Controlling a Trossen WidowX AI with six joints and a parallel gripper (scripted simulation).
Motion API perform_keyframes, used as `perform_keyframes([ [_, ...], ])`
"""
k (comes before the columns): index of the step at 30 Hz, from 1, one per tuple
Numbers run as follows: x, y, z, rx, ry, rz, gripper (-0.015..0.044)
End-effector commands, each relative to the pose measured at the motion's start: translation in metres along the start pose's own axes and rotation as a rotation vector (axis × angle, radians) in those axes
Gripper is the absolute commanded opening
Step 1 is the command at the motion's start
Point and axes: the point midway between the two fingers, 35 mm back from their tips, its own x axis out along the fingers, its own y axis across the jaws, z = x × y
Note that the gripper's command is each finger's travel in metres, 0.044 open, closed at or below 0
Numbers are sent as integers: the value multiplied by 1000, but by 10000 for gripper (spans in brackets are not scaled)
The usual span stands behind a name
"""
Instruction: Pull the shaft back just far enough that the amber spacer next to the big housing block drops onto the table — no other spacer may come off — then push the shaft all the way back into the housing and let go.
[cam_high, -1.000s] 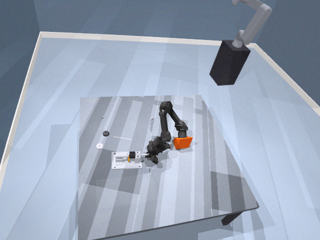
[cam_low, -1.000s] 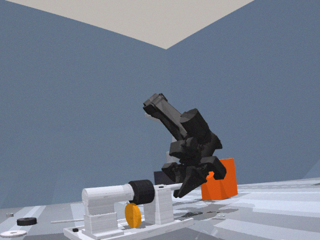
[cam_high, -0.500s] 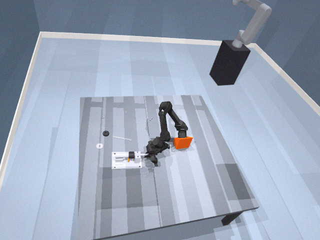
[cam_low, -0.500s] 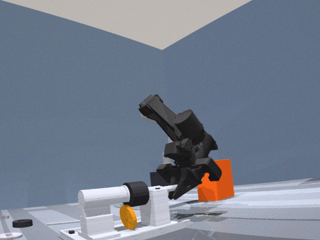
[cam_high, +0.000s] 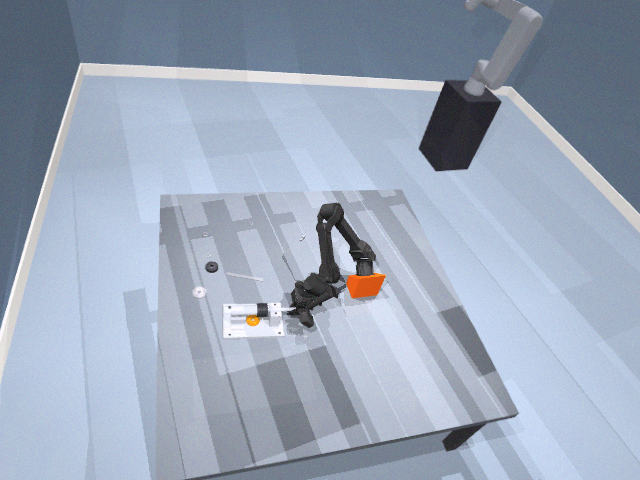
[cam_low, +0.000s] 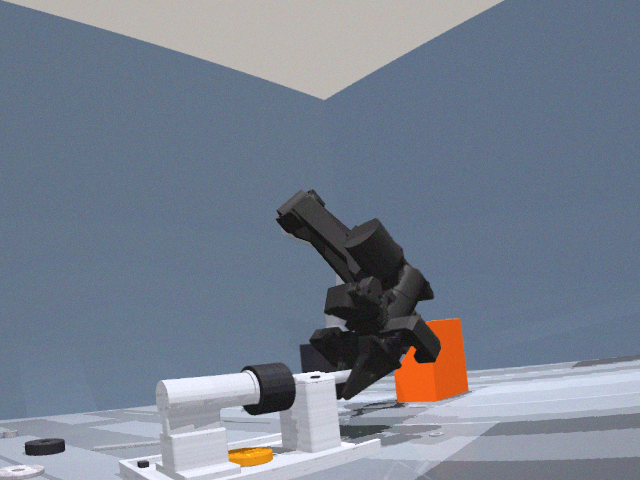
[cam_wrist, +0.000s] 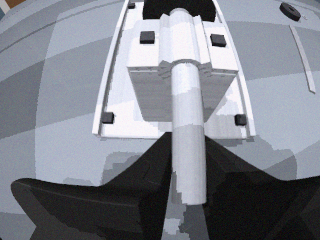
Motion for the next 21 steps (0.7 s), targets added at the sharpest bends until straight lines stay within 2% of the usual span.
perform_keyframes([
  [1,2,1,3,3,-3,1,0],
  [21,7,0,9,3,-3,1,0],
])
